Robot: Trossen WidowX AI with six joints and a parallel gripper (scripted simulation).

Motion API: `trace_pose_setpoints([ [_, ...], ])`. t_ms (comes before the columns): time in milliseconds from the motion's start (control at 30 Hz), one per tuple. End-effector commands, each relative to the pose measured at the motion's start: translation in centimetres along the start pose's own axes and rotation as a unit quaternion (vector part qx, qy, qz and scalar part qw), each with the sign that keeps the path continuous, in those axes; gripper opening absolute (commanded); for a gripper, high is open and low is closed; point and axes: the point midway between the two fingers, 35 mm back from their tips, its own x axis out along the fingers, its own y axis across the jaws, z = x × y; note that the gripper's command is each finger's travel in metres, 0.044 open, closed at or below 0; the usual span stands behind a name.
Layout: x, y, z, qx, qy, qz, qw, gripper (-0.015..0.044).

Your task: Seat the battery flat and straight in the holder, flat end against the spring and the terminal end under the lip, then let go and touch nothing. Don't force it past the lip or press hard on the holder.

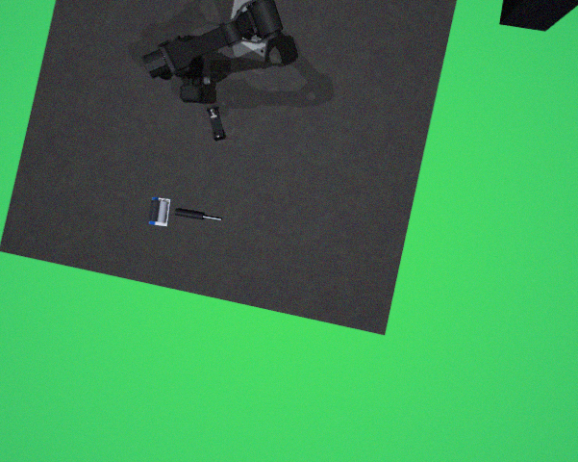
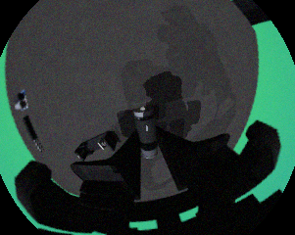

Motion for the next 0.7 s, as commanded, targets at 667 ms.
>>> trace_pose_setpoints([
  [667,-2.3,9.7,-3.2,-0.648,-0.013,0.0,0.762,0.0076],
])
